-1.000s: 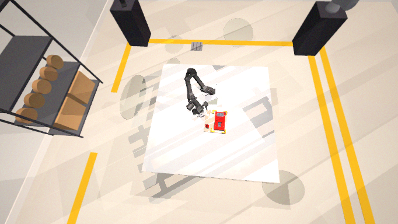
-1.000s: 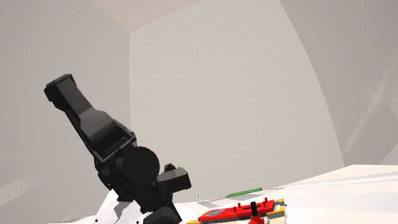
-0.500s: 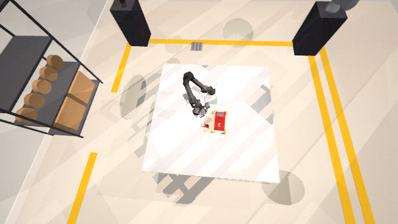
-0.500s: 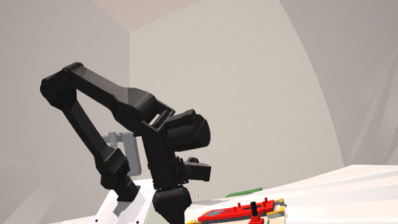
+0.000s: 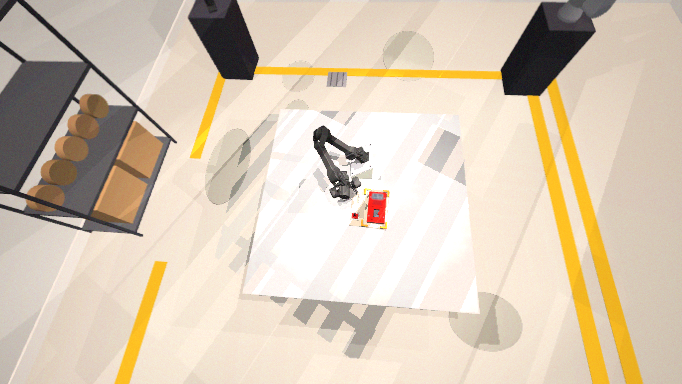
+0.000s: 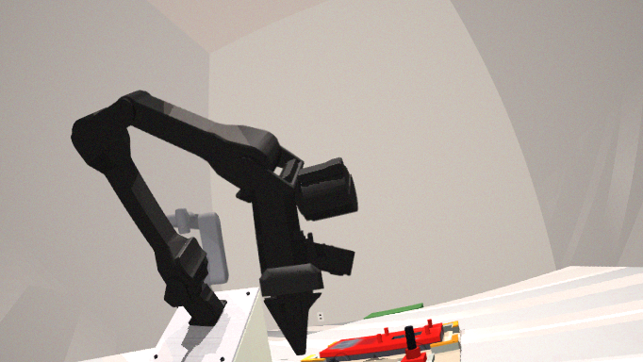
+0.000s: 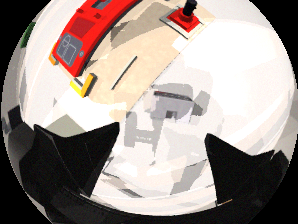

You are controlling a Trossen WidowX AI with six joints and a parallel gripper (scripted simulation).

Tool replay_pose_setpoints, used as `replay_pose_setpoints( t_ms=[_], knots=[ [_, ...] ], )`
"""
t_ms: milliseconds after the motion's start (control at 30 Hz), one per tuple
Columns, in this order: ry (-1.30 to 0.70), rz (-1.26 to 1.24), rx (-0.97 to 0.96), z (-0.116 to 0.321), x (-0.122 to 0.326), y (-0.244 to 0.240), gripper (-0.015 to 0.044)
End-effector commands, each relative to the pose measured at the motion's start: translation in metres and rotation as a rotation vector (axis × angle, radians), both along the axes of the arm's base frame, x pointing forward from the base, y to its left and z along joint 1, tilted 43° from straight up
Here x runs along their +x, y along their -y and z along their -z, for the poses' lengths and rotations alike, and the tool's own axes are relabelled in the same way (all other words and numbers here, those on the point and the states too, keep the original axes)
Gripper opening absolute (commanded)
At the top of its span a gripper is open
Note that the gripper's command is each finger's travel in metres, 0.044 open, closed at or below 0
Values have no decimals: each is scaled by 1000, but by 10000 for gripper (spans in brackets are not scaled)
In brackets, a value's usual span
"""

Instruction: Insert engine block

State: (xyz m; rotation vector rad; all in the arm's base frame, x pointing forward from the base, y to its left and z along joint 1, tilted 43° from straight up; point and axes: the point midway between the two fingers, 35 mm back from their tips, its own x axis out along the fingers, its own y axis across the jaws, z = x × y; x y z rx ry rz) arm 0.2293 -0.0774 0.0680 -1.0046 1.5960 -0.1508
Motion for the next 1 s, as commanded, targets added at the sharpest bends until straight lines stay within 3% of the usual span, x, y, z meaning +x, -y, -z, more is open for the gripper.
replay_pose_setpoints(
  t_ms=[0,967],
  knots=[
    [15,-1,-11,-2,14,-3,440],
    [14,-1,-12,29,17,25,440]
  ],
)
